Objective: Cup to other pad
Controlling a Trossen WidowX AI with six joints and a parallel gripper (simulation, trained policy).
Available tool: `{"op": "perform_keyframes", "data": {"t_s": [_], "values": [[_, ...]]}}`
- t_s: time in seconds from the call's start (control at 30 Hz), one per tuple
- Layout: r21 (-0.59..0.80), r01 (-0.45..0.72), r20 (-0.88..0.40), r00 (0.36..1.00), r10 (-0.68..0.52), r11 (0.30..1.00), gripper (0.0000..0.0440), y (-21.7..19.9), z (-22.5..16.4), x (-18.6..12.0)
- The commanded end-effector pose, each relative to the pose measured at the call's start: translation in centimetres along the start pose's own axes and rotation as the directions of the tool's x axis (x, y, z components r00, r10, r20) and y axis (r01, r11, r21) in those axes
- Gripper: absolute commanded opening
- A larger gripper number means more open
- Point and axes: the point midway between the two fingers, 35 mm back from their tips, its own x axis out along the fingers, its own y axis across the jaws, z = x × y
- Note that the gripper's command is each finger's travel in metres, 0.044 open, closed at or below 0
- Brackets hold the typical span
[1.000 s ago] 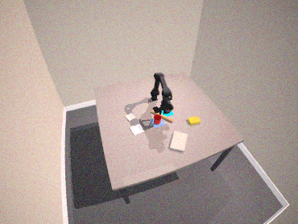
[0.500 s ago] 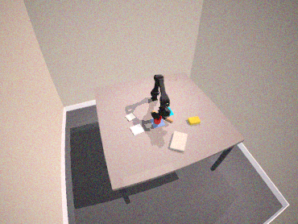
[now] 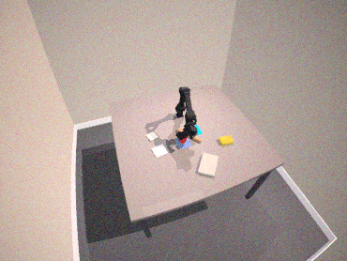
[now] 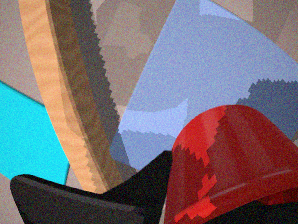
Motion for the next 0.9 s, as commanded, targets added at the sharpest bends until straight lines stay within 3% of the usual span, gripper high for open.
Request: {"op": "perform_keyframes", "data": {"t_s": [0.0,0.47,0.87], "values": [[-0.025,-0.004,0.012,1.0,0.004,1.0,0.0,0.2,0.0,-0.8],[-0.115,0.007,0.054,0.999,-0.001,0.993,0.0,2.6,0.7,-4.5],[-0.188,0.032,0.103,0.995,-0.012,0.982,0.0,6.1,2.0,-5.8]]}}
